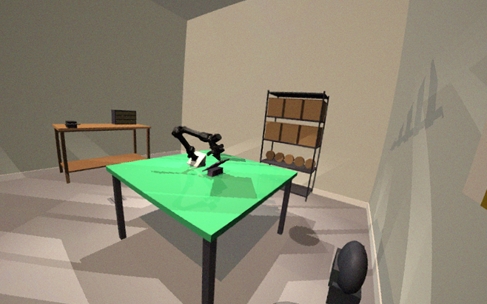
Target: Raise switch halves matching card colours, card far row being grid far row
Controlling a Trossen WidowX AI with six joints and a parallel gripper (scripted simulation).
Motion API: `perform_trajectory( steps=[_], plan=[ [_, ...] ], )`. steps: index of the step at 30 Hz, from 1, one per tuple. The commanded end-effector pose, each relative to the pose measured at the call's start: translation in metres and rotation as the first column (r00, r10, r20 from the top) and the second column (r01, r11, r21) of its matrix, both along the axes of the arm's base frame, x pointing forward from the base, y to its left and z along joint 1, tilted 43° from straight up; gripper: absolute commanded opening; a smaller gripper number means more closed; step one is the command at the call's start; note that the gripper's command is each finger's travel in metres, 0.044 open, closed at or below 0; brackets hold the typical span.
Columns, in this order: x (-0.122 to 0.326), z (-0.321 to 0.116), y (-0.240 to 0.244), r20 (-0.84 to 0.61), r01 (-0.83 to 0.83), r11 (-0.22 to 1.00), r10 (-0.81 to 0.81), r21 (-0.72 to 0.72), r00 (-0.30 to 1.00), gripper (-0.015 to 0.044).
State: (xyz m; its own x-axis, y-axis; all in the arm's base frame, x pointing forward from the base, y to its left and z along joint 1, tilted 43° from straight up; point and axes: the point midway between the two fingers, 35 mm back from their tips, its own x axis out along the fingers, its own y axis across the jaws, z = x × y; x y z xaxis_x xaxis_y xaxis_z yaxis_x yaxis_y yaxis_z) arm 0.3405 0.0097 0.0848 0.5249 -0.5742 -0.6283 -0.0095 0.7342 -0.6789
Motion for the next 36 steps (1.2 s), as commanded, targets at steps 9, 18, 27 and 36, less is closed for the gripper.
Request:
perform_trajectory(
  steps=[9, 18, 27, 36],
  plan=[
    [-0.036, 0.038, 0.037, 0.011, -0.022, 1.000, 0.022, 0.003, 1.000, 0.0000],
    [-0.071, -0.008, 0.055, 0.010, -0.022, 1.000, 0.022, 0.005, 1.000, 0.0000],
    [-0.051, -0.029, 0.035, -0.007, -0.004, 1.000, 0.004, 0.004, 1.000, 0.0000],
    [-0.045, -0.036, 0.029, -0.006, -0.004, 1.000, 0.004, 0.004, 1.000, 0.0000]
  ],
)
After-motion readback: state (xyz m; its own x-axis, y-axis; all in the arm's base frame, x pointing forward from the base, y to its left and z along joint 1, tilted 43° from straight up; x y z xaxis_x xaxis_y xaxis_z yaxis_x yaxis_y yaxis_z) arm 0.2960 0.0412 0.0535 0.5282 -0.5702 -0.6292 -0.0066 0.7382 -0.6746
